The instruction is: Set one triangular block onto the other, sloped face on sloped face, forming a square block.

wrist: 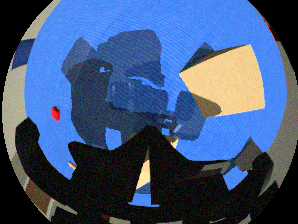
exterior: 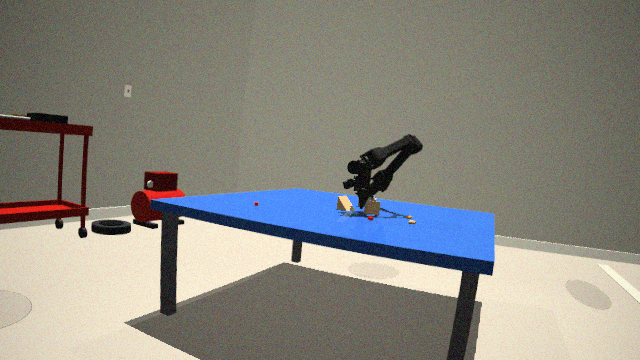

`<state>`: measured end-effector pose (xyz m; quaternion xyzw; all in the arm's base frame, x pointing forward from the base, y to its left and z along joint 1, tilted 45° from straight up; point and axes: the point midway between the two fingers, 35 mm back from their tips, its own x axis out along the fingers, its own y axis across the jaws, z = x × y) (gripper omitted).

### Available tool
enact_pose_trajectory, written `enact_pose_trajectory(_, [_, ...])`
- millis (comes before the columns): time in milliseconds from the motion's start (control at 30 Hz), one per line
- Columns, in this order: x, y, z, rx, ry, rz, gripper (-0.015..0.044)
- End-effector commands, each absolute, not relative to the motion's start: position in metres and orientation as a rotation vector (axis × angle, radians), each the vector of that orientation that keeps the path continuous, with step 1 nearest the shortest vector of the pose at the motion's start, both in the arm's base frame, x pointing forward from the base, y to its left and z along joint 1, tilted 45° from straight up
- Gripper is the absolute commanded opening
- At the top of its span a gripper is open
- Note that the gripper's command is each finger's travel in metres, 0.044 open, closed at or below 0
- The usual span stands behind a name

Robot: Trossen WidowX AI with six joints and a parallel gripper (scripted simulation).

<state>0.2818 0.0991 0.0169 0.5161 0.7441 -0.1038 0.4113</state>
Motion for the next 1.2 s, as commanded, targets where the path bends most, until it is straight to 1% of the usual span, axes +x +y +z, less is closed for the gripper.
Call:
enact_pose_trajectory(0, [0.278, 0.103, 0.022, 1.302, 1.875, -0.257, 0.0000])
enact_pose_trajectory(100, [0.278, 0.103, 0.025, 1.302, 1.875, -0.258, 0.0000])
enact_pose_trajectory(300, [0.290, 0.048, 0.074, 1.297, 1.872, -0.265, 0.0000])
enact_pose_trajectory(400, [0.290, 0.046, 0.076, 1.297, 1.872, -0.265, 0.0000])
enact_pose_trajectory(600, [0.294, 0.047, 0.072, 1.315, 1.853, -0.264, 0.0157])
enact_pose_trajectory(667, [0.293, 0.048, 0.074, 1.353, 1.860, -0.320, 0.0210])
enact_pose_trajectory(833, [0.285, 0.055, 0.087, 1.633, 1.862, -0.765, 0.0341])
enact_pose_trajectory(967, [0.278, 0.061, 0.098, 1.844, 1.804, -1.163, 0.0440])
enact_pose_trajectory(1167, [0.268, 0.069, 0.113, 2.096, 1.600, -1.778, 0.0440])
